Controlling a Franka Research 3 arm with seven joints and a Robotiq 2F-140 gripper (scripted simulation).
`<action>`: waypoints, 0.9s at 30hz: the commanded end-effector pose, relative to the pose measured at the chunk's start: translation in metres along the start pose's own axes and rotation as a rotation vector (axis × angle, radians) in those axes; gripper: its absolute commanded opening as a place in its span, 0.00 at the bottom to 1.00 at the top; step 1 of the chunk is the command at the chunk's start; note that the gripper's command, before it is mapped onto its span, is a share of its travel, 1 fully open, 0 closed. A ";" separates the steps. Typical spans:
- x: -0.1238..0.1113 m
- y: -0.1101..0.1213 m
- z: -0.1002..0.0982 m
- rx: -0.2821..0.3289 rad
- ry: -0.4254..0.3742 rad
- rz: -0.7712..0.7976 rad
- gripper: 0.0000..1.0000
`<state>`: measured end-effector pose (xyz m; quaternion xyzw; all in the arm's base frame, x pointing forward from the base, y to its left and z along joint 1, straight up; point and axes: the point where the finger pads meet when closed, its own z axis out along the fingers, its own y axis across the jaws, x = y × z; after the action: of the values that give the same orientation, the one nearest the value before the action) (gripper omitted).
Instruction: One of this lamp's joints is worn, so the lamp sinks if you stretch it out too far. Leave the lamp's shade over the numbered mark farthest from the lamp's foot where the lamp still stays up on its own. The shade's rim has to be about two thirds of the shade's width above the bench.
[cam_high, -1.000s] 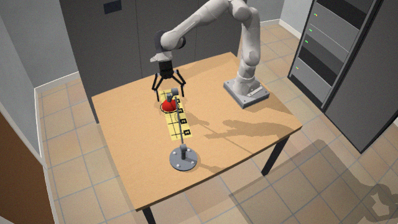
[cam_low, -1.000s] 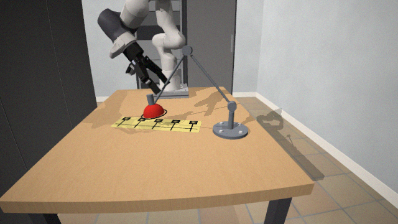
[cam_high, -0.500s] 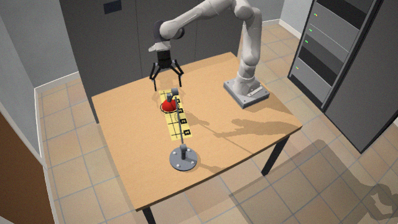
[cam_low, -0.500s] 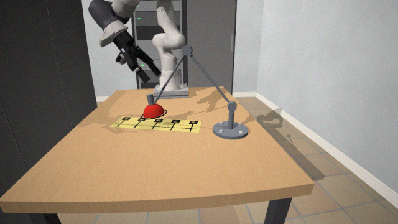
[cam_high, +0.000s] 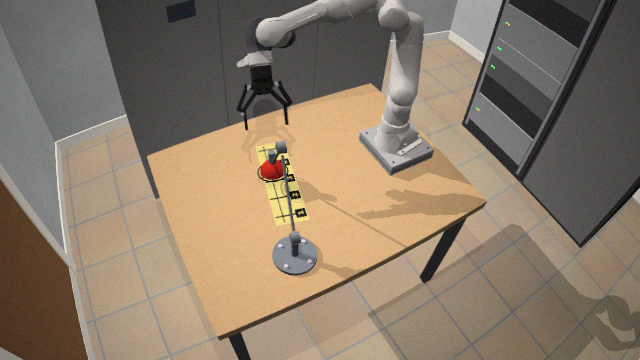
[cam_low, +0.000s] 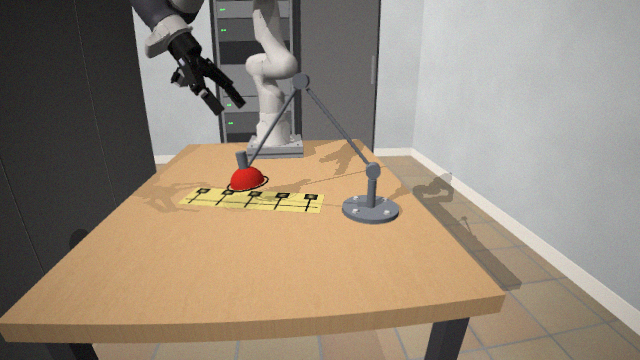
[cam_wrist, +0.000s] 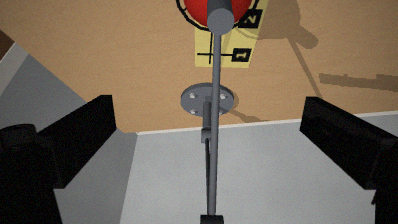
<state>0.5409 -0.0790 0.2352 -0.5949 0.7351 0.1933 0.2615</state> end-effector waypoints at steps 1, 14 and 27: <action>-0.002 0.005 -0.003 -0.018 -0.004 0.005 1.00; 0.000 0.000 0.000 -0.001 0.000 0.000 1.00; 0.000 0.001 -0.001 -0.003 -0.001 0.001 1.00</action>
<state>0.5395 -0.0794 0.2356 -0.5948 0.7350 0.1950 0.2608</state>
